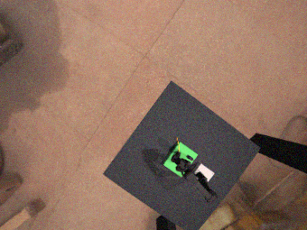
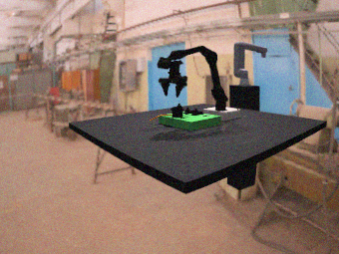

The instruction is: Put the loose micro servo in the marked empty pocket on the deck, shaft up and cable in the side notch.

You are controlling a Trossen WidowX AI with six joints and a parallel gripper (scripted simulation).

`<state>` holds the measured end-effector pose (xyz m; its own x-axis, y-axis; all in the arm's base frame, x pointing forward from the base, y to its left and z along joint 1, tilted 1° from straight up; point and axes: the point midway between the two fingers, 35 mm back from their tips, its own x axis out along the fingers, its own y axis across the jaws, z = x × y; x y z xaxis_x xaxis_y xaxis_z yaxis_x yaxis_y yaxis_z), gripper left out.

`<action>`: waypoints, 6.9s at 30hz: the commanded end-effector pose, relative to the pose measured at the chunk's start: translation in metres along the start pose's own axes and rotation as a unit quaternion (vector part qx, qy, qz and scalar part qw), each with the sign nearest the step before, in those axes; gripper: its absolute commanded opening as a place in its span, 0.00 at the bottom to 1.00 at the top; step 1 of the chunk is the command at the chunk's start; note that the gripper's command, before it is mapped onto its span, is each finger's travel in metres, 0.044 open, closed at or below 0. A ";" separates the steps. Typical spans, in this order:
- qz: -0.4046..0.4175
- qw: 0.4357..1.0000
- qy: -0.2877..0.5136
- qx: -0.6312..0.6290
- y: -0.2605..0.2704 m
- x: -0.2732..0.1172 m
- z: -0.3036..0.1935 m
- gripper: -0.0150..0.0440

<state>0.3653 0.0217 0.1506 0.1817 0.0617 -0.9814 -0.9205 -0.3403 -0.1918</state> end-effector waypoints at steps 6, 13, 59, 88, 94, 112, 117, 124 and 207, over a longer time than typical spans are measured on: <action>0.086 0.993 -0.015 -0.083 0.026 0.023 -0.003 1.00; 0.086 0.993 -0.015 -0.083 0.027 0.027 -0.003 1.00; 0.086 0.993 -0.015 -0.083 0.034 0.064 -0.002 0.25; 0.088 0.993 -0.015 -0.083 0.068 0.033 -0.004 0.25; 0.088 0.993 -0.015 -0.083 0.073 0.032 -0.002 0.25; 0.087 0.993 -0.018 -0.082 0.061 0.032 0.083 0.25; 0.087 0.993 -0.019 -0.082 0.058 0.032 0.109 0.25; 0.087 0.993 -0.020 -0.079 0.057 0.032 0.122 0.25; 0.069 0.656 0.059 0.749 0.128 0.019 0.131 0.25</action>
<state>0.2202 0.1055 0.1054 0.0007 0.0195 -0.9998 -0.2240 0.9744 0.0188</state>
